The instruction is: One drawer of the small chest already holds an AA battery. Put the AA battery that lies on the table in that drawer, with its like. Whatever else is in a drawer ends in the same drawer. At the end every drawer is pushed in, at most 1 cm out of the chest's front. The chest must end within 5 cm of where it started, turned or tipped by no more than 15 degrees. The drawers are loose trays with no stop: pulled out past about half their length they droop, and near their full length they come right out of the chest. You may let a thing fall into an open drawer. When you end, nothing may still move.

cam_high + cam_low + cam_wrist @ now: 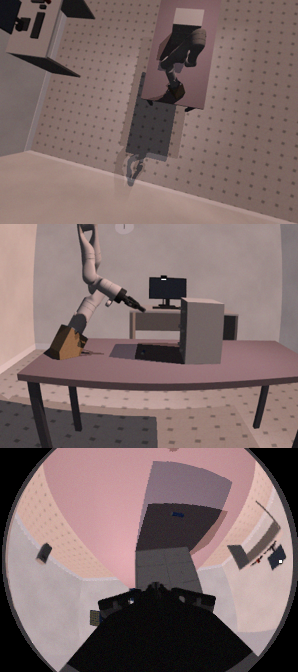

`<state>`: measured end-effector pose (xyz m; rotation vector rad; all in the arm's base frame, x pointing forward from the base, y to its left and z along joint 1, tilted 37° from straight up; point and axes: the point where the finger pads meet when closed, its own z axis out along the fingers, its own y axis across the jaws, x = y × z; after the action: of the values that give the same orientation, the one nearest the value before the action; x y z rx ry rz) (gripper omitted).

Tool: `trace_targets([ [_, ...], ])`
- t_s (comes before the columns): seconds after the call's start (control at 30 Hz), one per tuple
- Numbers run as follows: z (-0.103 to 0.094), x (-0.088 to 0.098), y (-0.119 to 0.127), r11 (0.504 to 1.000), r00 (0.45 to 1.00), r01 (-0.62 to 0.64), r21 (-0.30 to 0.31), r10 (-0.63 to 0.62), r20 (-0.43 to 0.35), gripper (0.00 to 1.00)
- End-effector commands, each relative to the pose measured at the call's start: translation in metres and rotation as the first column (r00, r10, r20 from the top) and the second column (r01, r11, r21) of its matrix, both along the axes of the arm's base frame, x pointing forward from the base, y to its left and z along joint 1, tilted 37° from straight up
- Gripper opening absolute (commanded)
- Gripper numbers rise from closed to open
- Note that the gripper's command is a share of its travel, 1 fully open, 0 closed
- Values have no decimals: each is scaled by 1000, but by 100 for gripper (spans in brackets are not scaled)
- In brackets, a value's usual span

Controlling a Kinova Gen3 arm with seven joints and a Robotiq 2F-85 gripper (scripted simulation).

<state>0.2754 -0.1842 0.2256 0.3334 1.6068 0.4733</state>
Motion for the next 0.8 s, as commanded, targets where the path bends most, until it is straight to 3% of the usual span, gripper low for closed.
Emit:
trace_targets([
  [0.0, 2, -7, -8, 998, 998, 6, -67, -10, -66, 0],
  [0.27, 10, -23, -10, 994, 967, -94, -61, 76, -243, 0],
  [0.5, 18, -40, -13, 982, 901, -183, -40, 151, -407, 0],
  [0.57, 18, -40, -13, 982, 901, -183, -40, 151, -407, 0],
  [0.77, 24, -54, -16, 966, 815, -257, -10, 211, -539, 0],
])
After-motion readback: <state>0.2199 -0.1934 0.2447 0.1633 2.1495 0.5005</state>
